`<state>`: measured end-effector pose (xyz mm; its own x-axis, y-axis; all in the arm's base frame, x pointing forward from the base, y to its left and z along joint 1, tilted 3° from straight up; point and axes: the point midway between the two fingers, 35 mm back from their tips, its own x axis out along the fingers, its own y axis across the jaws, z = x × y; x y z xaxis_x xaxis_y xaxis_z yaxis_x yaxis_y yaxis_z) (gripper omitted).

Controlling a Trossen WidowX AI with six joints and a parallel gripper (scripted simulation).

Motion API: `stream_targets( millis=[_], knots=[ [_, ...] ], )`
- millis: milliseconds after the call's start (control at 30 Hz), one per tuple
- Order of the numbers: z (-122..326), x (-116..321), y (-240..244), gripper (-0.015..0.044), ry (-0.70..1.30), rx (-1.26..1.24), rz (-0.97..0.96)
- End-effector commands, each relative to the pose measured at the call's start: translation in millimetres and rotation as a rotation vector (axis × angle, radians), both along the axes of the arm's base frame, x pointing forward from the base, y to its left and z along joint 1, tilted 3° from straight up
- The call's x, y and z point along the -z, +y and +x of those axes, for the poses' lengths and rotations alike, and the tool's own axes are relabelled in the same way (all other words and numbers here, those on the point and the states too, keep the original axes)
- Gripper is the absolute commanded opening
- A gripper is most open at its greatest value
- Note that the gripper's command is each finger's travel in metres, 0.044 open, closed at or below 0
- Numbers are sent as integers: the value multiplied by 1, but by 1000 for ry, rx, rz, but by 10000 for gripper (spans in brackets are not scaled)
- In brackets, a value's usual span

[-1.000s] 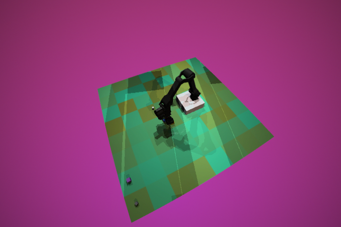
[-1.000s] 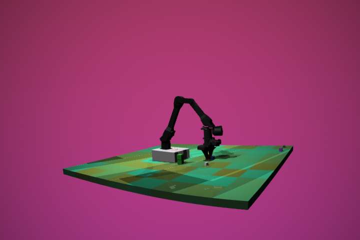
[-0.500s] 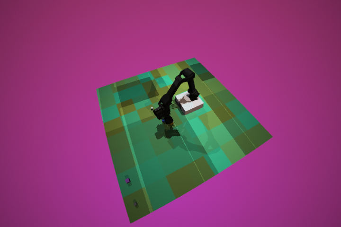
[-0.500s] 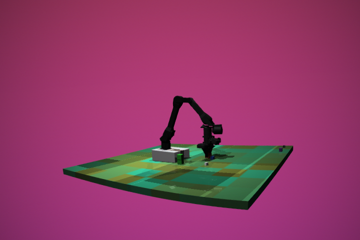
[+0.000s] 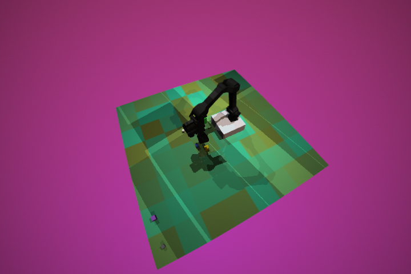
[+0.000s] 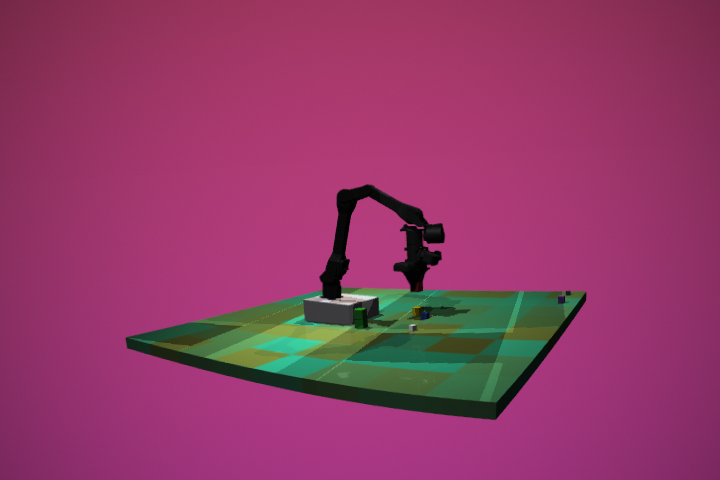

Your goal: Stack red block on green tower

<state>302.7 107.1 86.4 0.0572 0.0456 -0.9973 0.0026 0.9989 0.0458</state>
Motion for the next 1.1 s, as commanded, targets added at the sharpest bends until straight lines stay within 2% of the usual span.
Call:
stream_targets(
  millis=[0, 300, 1067],
  knots=[
    [-1, -18, -1, 0, -3, -4, -1],
    [0, -21, -4, 0, -3, -4, -1],
    [-30, -17, -122, 0, 2, -4, -13]
  ],
)
